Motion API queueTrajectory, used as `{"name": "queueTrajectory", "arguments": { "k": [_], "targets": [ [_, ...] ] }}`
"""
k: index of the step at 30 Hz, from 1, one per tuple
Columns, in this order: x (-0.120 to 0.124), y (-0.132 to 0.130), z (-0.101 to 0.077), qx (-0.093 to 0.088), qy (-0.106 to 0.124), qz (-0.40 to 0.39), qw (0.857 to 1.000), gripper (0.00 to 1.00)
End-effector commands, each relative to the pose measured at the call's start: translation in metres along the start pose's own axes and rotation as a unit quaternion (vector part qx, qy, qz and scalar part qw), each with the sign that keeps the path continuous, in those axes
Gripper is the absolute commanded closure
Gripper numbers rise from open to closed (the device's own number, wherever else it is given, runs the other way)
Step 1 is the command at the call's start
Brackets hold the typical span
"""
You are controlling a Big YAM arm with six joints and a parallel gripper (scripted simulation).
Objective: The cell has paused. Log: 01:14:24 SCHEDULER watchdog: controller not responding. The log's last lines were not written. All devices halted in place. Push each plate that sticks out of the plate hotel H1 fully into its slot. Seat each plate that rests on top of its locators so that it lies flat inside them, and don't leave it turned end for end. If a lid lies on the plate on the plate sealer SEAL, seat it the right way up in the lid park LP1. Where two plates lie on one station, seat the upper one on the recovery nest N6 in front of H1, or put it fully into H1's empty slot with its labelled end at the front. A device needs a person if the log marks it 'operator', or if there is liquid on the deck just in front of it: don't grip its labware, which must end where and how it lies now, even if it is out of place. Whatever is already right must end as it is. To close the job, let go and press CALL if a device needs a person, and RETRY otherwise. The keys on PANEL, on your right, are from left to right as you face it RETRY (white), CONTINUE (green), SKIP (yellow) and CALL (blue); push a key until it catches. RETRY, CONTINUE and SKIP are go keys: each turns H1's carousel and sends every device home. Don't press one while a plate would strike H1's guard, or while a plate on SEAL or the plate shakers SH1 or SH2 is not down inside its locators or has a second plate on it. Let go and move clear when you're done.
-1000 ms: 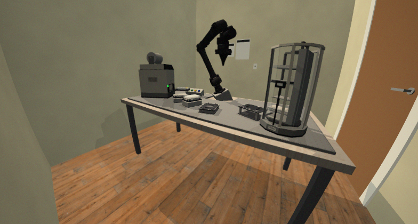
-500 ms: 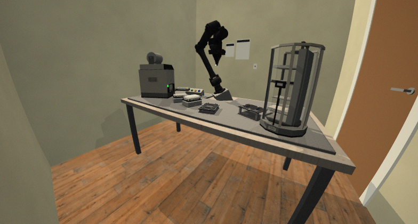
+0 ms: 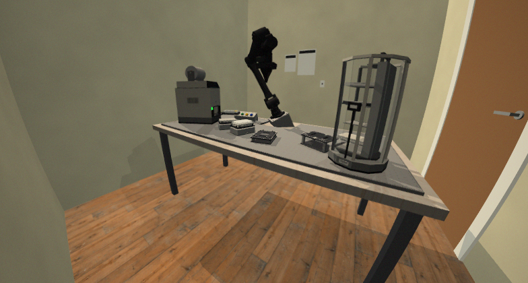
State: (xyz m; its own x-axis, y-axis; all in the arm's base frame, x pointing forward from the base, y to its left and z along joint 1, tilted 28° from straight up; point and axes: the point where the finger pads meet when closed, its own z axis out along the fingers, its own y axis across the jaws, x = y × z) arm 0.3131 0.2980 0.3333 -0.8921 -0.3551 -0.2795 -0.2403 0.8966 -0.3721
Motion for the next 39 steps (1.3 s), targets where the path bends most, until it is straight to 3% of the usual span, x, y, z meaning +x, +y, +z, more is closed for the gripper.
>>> {"name": "queueTrajectory", "arguments": {
  "k": [1, 12, 13, 17, 27, 29, 30, 32, 39],
  "targets": [
    [0.003, -0.025, 0.0, 0.008, 0.007, -0.001, 1.0, 1.0],
    [0.007, -0.054, -0.001, 0.008, 0.007, -0.001, 1.0, 1.0],
    [0.005, -0.049, 0.01, 0.015, 0.019, -0.008, 1.0, 1.0],
    [0.009, -0.067, -0.001, 0.008, 0.007, -0.001, 1.0, 1.0],
    [0.025, -0.096, -0.002, 0.009, 0.006, 0.176, 0.984, 1.0],
    [0.025, -0.096, -0.002, 0.009, 0.006, 0.176, 0.984, 1.0],
    [0.024, -0.092, 0.007, 0.016, 0.016, 0.174, 0.984, 1.0],
    [0.03, -0.104, -0.002, 0.009, 0.006, 0.18, 0.984, 1.0],
    [0.041, -0.125, -0.002, 0.009, 0.006, 0.169, 0.986, 1.0]
  ]
}}
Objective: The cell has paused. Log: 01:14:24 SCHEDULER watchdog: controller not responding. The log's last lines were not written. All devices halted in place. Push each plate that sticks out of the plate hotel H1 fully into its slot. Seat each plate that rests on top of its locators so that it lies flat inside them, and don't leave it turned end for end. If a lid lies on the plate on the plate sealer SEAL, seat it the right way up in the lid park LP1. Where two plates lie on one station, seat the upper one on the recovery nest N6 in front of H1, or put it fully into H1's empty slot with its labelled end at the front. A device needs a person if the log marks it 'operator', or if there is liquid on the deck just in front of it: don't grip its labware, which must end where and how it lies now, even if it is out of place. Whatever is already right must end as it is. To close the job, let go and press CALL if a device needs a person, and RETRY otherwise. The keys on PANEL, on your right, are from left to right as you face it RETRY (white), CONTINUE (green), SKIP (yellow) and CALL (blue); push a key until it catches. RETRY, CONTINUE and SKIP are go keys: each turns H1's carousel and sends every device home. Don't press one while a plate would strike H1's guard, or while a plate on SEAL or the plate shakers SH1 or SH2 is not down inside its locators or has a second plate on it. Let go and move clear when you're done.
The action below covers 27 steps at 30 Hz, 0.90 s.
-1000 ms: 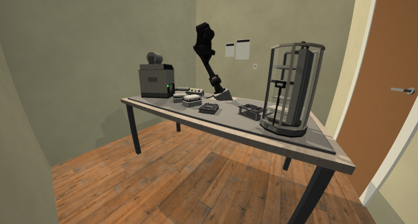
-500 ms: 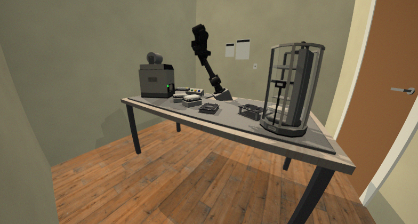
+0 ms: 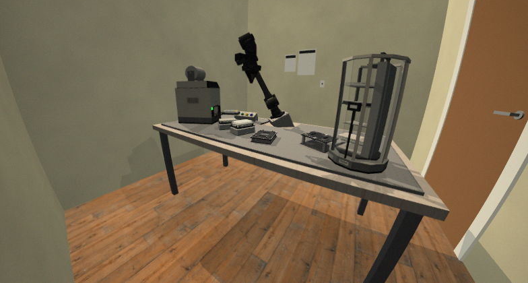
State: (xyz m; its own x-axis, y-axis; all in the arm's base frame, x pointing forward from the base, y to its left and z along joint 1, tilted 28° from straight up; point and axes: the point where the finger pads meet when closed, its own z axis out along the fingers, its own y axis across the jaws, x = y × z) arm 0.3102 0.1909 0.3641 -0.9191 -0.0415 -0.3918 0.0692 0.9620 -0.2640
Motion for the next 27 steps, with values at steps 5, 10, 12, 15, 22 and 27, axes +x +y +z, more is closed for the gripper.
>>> {"name": "queueTrajectory", "arguments": {
  "k": [5, 10, 12, 15, 22, 27],
  "targets": [
    [0.005, -0.036, -0.003, 0.007, 0.008, 0.002, 1.0, 1.0],
    [0.006, -0.044, -0.001, 0.01, 0.01, 0.0, 1.0, 1.0],
    [0.008, -0.052, -0.003, 0.008, 0.008, 0.002, 1.0, 1.0],
    [0.009, -0.062, -0.003, 0.008, 0.008, 0.002, 1.0, 1.0],
    [0.013, -0.084, -0.003, 0.008, 0.008, 0.001, 1.0, 1.0],
    [0.012, -0.088, 0.005, 0.015, 0.018, -0.005, 1.0, 1.0]
  ]
}}
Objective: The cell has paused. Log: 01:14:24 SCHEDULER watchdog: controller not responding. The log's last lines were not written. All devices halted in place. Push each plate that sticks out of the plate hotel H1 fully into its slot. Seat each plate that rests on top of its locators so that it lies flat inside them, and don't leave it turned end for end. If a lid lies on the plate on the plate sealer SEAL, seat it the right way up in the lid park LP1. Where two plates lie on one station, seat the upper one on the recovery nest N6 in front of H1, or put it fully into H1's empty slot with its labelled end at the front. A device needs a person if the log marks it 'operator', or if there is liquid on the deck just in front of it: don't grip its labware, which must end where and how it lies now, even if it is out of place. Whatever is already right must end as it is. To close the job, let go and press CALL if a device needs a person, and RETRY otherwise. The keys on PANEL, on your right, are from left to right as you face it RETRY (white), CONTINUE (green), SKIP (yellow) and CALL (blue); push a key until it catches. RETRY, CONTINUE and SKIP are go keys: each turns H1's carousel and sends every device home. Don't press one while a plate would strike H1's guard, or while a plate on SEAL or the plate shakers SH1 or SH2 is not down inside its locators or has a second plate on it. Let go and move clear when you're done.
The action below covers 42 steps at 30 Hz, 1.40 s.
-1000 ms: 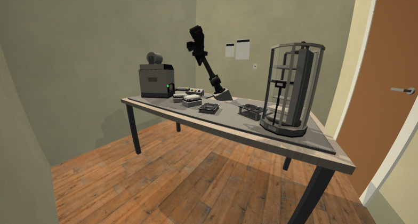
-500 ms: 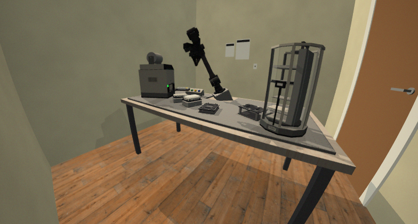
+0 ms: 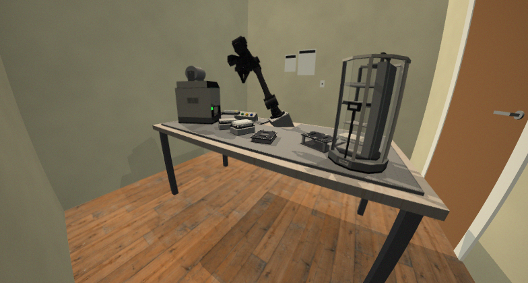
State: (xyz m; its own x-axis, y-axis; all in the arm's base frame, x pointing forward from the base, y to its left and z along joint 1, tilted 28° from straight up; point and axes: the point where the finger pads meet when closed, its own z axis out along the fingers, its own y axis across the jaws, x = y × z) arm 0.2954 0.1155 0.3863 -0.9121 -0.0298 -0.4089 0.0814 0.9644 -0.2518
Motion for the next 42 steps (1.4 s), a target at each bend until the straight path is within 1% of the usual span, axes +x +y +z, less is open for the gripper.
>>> {"name": "queueTrajectory", "arguments": {
  "k": [1, 3, 4, 5, 6, 8, 12, 42],
  "targets": [
    [0.006, -0.017, 0.002, 0.013, 0.016, -0.008, 1.0, 1.0],
    [0.008, -0.025, 0.0, 0.012, 0.014, -0.007, 1.0, 1.0],
    [0.003, -0.029, -0.007, 0.007, 0.006, -0.002, 1.0, 1.0],
    [0.001, -0.03, -0.01, 0.005, 0.002, 0.0, 1.0, 1.0],
    [0.001, -0.03, -0.01, 0.005, 0.002, 0.0, 1.0, 1.0],
    [-0.002, -0.024, -0.002, 0.012, 0.013, 0.028, 0.999, 1.0],
    [-0.001, -0.022, -0.002, 0.011, 0.011, 0.066, 0.998, 1.0],
    [-0.001, -0.022, -0.002, 0.011, 0.011, 0.066, 0.998, 1.0]
  ]
}}
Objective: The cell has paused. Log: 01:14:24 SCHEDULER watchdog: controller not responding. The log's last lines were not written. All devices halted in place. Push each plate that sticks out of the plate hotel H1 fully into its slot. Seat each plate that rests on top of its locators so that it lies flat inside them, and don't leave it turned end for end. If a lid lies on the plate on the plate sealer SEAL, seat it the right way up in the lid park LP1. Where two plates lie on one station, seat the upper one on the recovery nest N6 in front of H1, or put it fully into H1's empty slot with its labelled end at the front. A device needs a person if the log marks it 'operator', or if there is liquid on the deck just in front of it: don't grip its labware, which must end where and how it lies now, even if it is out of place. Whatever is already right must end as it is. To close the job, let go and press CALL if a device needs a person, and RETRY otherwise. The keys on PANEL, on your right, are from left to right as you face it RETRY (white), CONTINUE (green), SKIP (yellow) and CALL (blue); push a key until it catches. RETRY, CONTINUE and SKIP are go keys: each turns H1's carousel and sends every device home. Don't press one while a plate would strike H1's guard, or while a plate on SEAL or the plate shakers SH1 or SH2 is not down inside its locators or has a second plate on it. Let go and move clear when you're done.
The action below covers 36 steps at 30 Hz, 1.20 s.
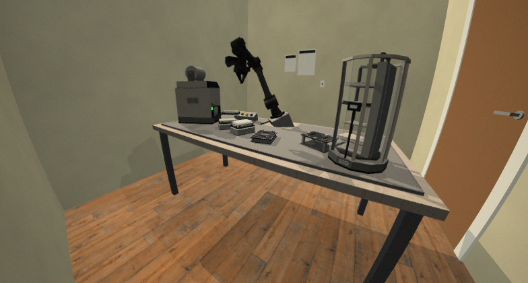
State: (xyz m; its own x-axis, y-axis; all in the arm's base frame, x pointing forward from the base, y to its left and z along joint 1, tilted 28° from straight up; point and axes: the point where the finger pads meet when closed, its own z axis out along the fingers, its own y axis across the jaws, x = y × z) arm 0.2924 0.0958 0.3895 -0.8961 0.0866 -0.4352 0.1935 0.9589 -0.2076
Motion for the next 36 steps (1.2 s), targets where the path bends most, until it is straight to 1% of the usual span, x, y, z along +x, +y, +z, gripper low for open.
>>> {"name": "queueTrajectory", "arguments": {
  "k": [1, 15, 16, 17, 18, 21, 23, 26, 36],
  "targets": [
    [-0.004, -0.001, -0.004, 0.008, 0.01, 0.006, 1.0, 1.0],
    [-0.004, -0.001, -0.004, 0.008, 0.01, 0.006, 1.0, 1.0],
    [0.004, -0.003, 0.013, 0.018, 0.022, -0.005, 1.0, 0.0],
    [0.006, -0.005, 0.017, 0.019, 0.026, -0.01, 0.999, 0.0],
    [0.003, -0.002, 0.022, 0.013, 0.017, -0.005, 1.0, 0.0],
    [0.005, -0.009, 0.029, 0.006, 0.007, 0.001, 1.0, 0.0],
    [0.005, -0.009, 0.029, 0.006, 0.007, 0.001, 1.0, 0.0],
    [0.005, -0.009, 0.044, 0.006, 0.007, 0.001, 1.0, 0.0],
    [0.005, -0.005, 0.103, 0.014, 0.018, -0.006, 1.0, 0.0]
  ]
}}
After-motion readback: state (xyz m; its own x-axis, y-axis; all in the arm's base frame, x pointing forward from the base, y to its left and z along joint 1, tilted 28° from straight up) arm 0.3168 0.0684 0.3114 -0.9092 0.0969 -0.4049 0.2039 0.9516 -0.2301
